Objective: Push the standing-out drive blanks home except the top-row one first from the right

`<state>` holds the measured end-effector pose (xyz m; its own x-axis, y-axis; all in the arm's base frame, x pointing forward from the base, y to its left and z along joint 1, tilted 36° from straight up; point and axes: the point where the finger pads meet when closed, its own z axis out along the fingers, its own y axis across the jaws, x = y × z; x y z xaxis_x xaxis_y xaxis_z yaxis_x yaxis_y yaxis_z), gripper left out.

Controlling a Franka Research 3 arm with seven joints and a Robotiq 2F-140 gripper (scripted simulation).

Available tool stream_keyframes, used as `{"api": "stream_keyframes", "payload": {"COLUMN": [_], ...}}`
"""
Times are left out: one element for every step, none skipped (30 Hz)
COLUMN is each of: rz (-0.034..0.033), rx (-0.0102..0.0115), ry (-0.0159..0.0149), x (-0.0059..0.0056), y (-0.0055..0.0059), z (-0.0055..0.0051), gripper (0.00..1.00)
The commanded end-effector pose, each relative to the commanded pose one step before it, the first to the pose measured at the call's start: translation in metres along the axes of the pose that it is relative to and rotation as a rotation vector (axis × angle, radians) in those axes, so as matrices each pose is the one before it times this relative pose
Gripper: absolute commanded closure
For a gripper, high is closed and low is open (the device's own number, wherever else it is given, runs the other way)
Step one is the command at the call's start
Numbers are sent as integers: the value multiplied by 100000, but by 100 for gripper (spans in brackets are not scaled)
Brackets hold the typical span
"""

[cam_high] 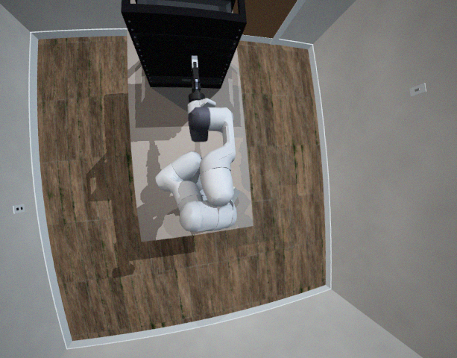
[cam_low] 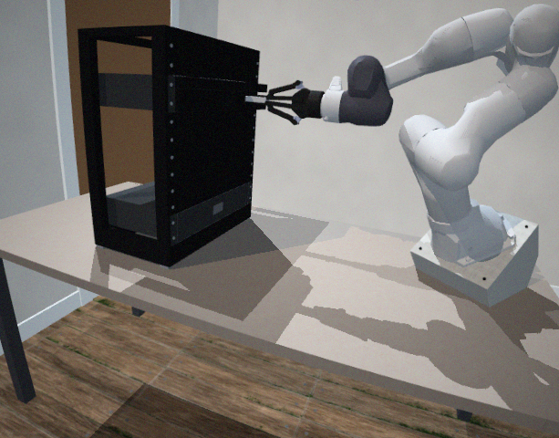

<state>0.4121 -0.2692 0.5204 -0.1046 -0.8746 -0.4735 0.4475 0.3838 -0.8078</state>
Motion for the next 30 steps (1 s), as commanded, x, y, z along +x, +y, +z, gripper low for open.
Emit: {"api": "stream_keyframes", "payload": {"rz": [-113, 0, 0, 0, 0, 0, 0, 0, 0, 0, 0, 0, 0, 0, 9, 53, 119, 18, 15, 1, -1, 0, 0, 0, 0, 0, 0, 1, 0, 0], "rx": [129, 0, 0, 0, 0, 0, 0, 0, 0, 0, 0, 0, 0, 0, -19, -112, -242, 198, 134, 1, -1, 0, 0, 0, 0, 0, 0, 1, 0, 0], "ry": [-6, 0, 0, 0, 0, 0, 0, 0, 0, 0, 0, 0, 0, 0, 28, 169, 383, 615, 424, -2, 2, 0, 0, 0, 0, 0, 0, -2, 0, 0], "x": [-50, 0, 0, 0, 0, 0, 0, 0, 0, 0, 0, 0, 0, 0, 11, 65, 143, 127, 217, 299, 300, 270, 226, 167, 0, 0, 103, 44, 7, 0], "y": [-64, 0, 0, 0, 0, 0, 0, 0, 0, 0, 0, 0, 0, 0, 13, 78, 174, 153, 256, 356, 353, 319, 267, 198, 0, 0, 122, 54, 9, 0], "z": [63, 0, 0, 0, 0, 0, 0, 0, 0, 0, 0, 0, 0, 0, -15, -90, -202, -176, -294, -409, -406, -367, -307, -227, 0, 0, -140, -61, -10, 19], "gripper": [100, 100, 100, 100, 100, 100, 100, 100, 100, 100, 100, 100, 100, 100, 100, 100, 100, 100, 100, 100, 100, 100, 100, 100, 100, 100, 100, 100, 100, 100]}}
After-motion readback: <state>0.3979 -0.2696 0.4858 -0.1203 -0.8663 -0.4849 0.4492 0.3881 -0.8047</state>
